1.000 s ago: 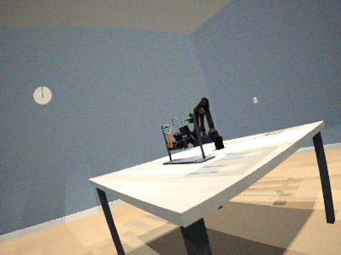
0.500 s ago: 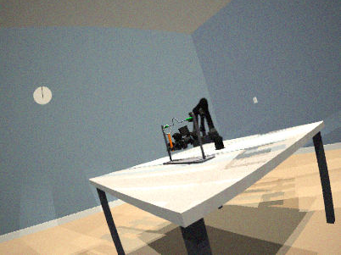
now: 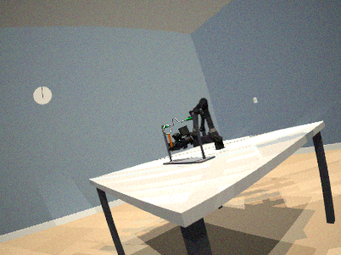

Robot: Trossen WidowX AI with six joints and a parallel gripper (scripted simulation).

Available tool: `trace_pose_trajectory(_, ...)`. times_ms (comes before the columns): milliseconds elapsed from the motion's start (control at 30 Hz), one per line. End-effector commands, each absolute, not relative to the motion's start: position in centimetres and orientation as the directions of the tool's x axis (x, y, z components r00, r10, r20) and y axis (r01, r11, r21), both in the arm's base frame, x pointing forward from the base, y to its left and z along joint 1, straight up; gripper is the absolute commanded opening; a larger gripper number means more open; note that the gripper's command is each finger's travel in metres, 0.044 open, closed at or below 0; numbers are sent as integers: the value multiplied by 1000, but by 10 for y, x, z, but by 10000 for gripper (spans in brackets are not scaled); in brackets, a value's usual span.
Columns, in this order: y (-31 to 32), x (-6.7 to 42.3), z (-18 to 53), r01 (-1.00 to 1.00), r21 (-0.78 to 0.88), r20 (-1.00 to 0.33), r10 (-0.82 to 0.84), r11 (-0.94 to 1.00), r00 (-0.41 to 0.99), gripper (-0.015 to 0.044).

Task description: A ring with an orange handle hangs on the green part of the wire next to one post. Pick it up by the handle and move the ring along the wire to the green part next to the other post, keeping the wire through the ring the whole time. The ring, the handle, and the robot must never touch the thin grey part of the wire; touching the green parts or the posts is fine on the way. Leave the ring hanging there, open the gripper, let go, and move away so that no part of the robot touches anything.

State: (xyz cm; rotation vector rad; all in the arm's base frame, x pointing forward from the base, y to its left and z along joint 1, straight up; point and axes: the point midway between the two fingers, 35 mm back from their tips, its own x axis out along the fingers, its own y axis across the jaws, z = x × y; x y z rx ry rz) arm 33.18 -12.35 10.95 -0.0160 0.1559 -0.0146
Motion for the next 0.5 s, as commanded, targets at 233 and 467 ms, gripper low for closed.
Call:
trace_pose_trajectory(233,-123,332,109,13,-17,-155,-16,1000,988,-150)
trace_pose_trajectory(467,-124,332,110,13,-17,-155,-15,1000,988,-150)
